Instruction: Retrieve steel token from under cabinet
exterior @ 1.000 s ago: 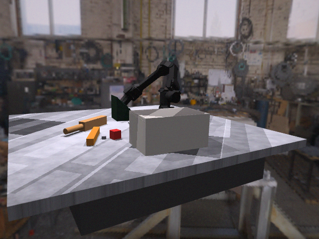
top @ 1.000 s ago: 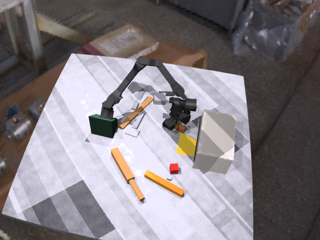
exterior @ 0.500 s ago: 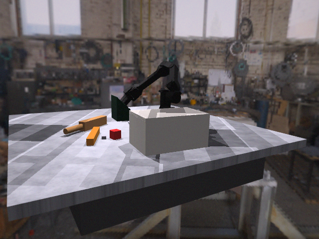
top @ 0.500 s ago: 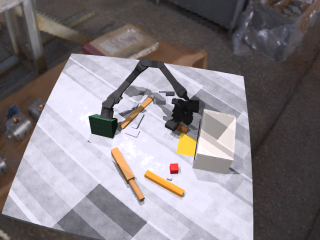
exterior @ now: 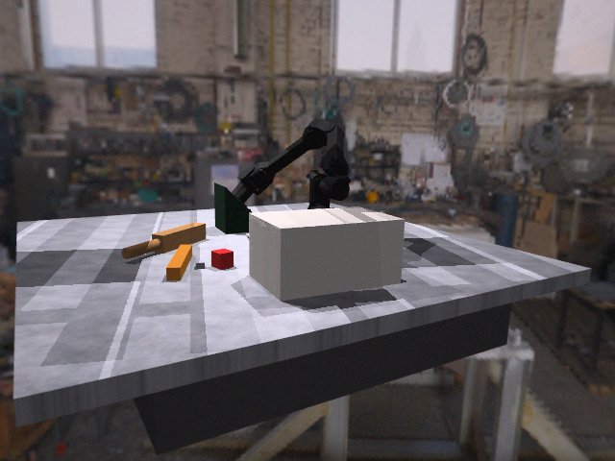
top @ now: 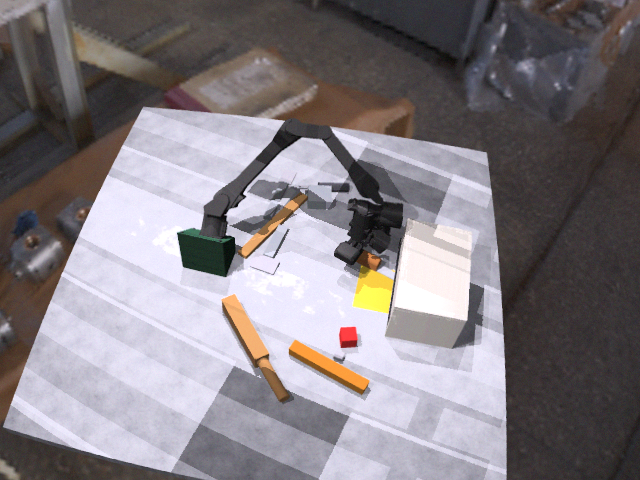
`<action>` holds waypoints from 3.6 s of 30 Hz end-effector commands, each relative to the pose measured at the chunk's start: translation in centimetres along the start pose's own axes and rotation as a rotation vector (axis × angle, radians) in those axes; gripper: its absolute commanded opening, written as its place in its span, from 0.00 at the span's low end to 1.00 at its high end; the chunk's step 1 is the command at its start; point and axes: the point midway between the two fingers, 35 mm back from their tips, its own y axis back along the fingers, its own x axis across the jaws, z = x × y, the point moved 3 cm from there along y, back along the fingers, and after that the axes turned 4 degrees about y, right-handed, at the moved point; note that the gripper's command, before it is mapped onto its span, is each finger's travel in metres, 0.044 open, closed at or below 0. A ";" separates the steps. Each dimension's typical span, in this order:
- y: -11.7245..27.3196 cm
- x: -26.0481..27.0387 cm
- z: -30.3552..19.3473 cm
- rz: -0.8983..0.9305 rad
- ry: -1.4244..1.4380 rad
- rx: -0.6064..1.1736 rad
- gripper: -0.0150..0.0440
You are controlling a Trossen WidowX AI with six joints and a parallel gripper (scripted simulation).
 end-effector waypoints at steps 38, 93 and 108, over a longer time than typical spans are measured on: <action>-0.2 -1.9 0.2 0.001 0.004 0.000 0.25; -0.1 -1.0 -5.6 0.001 0.002 0.002 0.25; -0.1 -0.8 -7.3 0.002 0.001 0.003 0.25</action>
